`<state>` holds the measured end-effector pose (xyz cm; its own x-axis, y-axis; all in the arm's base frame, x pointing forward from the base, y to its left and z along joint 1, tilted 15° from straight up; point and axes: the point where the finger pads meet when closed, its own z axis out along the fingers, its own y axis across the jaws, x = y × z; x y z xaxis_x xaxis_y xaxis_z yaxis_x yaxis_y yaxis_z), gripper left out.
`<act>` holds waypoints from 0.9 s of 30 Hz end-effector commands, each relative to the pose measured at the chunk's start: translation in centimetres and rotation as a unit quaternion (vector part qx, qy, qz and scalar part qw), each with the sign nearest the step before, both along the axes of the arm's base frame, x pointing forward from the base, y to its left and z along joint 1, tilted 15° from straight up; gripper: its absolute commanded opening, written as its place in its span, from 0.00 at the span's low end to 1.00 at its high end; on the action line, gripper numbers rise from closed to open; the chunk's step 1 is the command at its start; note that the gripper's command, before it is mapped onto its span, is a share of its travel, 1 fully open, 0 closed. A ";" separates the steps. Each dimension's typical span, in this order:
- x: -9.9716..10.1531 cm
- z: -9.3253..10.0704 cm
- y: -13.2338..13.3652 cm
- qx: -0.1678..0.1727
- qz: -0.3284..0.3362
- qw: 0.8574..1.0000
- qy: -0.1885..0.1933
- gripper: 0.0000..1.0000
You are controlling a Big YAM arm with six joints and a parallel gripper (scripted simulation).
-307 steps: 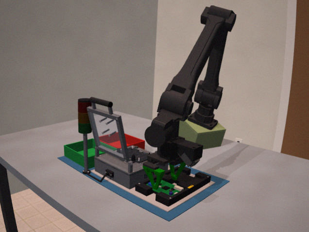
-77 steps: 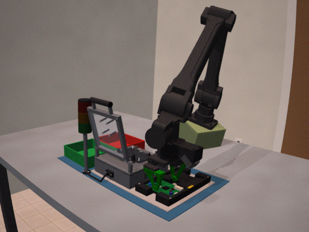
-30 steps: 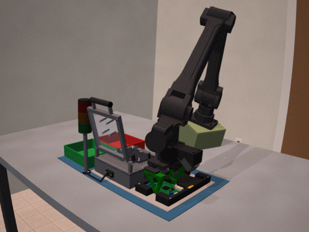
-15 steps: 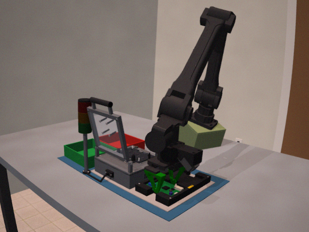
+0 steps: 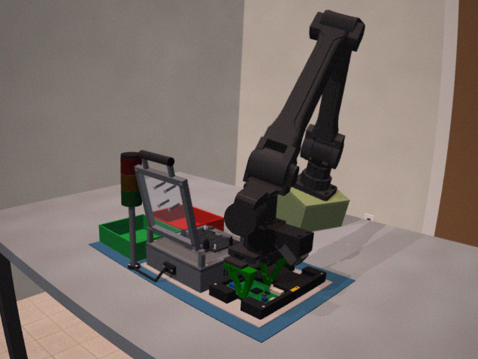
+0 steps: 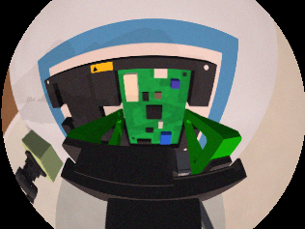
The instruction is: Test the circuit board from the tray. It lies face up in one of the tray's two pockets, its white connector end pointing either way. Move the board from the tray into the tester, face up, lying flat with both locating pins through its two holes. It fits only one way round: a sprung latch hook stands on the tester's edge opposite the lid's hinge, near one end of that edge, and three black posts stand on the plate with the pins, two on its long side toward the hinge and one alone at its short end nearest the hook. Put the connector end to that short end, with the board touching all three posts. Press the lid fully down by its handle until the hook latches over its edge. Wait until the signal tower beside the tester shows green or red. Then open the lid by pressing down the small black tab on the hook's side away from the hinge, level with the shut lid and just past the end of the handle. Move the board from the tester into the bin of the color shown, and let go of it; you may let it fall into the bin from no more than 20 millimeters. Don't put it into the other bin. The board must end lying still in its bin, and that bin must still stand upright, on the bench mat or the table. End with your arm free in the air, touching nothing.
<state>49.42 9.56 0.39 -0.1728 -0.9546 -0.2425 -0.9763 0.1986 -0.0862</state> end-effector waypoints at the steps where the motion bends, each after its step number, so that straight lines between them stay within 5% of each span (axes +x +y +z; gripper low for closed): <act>1: 1.4 1.5 0.4 0.004 -0.002 1.000 -0.025 0.74; 27: 1.4 1.5 0.4 0.004 -0.002 1.000 -0.025 0.72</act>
